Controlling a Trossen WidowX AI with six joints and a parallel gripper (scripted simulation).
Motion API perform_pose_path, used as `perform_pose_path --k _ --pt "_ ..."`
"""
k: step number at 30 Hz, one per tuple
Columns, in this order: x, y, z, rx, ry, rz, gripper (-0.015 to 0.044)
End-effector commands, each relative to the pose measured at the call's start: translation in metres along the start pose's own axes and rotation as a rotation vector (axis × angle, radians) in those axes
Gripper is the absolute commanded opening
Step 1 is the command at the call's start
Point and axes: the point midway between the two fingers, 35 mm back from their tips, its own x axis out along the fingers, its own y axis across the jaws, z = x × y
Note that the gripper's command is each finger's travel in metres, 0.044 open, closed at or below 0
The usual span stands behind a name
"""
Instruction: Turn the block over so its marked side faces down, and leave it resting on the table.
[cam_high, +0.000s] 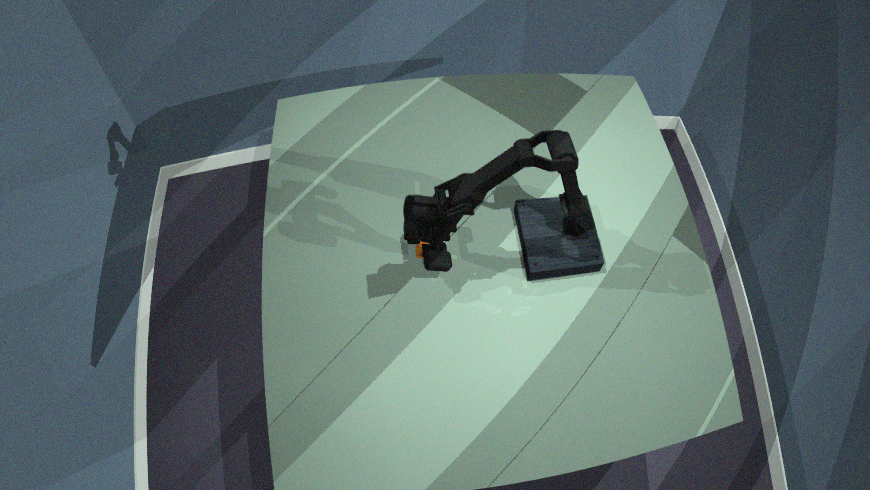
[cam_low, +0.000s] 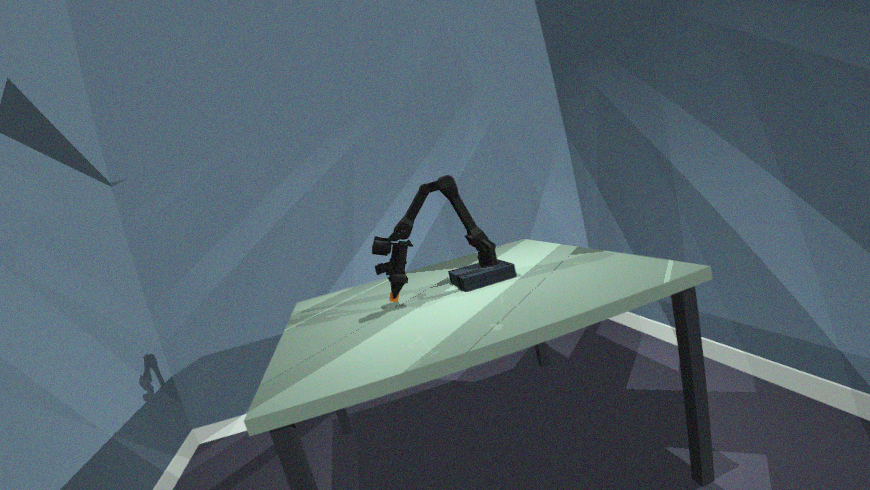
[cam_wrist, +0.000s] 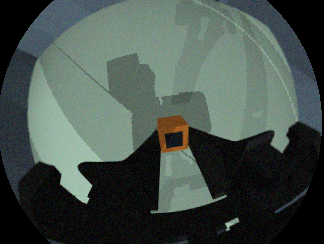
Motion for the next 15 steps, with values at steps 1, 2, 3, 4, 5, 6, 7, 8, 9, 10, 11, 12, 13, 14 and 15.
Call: perform_pose_path --k 1,2,3,4,5,6,7,8,9,10,11,12,13,14,15 --pt "-0.0020 -0.0005 -0.0026 -0.005 -0.066 -0.003 0.0000" --pt "-0.0024 -0.0005 -0.0031 -0.005 -0.080 -0.003 0.0000" --pt "-0.0028 -0.0005 -0.0036 -0.005 -0.094 -0.003 0.0000" --pt "-0.0033 -0.0006 -0.0042 -0.005 -0.109 -0.003 0.0000" --pt "-0.0038 -0.0006 -0.0048 -0.005 -0.123 -0.003 0.0000" --pt "-0.0043 -0.0006 -0.0053 -0.005 -0.135 -0.003 0.0000" --pt "-0.0046 -0.0006 -0.0056 -0.005 -0.142 -0.003 0.0000" --pt "-0.0047 -0.0006 -0.0057 -0.005 -0.144 -0.003 0.0000" --pt "-0.0047 -0.0006 -0.0057 -0.005 -0.144 -0.003 0.0000" --pt "-0.0047 -0.0006 -0.0057 -0.005 -0.144 -0.003 0.0000" --pt "-0.0042 -0.0006 -0.0056 -0.005 -0.147 -0.003 0.0000" --pt "-0.0027 -0.0006 -0.0054 -0.005 -0.155 -0.003 0.0000" --pt "-0.0004 -0.0005 -0.0050 -0.005 -0.167 -0.003 0.0000" --pt "0.0023 -0.0005 -0.0046 -0.005 -0.183 -0.003 0.0000" --pt "0.0049 -0.0005 -0.0043 -0.005 -0.198 -0.002 0.0000"
